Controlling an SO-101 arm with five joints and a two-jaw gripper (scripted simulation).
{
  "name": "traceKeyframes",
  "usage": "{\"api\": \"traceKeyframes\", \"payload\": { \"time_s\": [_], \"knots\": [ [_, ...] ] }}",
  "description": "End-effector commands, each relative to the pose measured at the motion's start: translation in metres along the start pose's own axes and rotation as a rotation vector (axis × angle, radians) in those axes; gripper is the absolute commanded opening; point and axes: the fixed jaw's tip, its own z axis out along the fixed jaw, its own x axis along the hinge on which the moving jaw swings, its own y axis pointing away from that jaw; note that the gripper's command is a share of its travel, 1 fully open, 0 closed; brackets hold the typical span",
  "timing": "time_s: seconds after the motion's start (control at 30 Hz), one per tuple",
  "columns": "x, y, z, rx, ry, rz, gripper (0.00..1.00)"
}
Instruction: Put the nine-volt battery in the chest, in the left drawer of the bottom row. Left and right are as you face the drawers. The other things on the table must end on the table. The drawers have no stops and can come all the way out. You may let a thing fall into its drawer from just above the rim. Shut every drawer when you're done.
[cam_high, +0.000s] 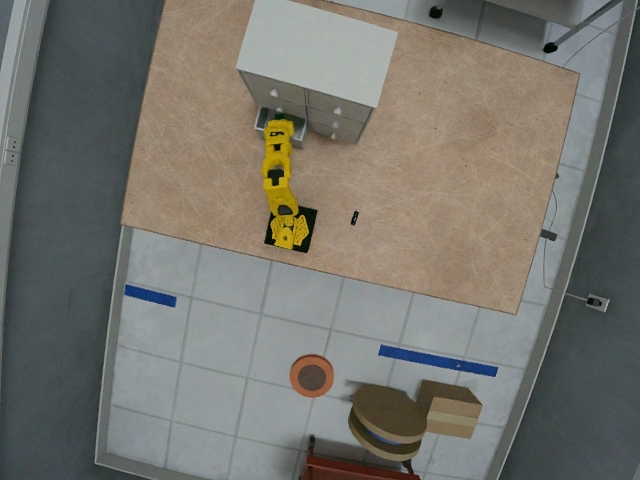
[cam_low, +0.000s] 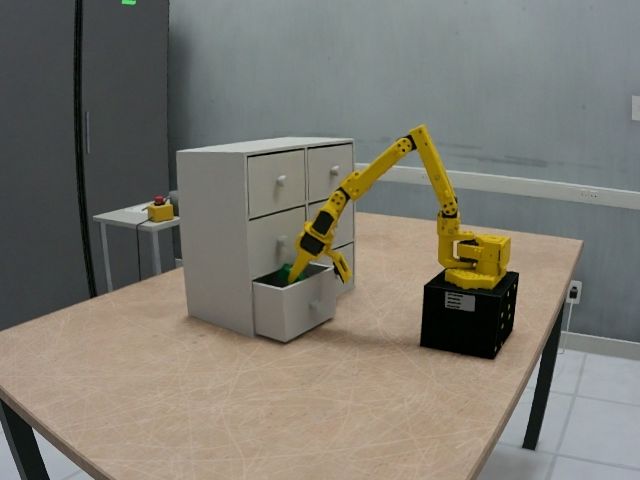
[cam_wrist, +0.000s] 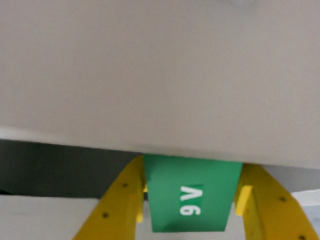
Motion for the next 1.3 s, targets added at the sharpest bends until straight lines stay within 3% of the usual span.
{"api": "traceKeyframes", "payload": {
  "time_s": [0.0,0.8,1.27],
  "knots": [
    [-0.0044,0.0014,0.0014,-0.002,-0.009,0.011,0.0],
    [-0.0053,0.0017,0.0016,-0.002,-0.009,0.012,0.0],
    [-0.0053,0.0017,0.0016,-0.002,-0.009,0.012,0.16]
  ]
}}
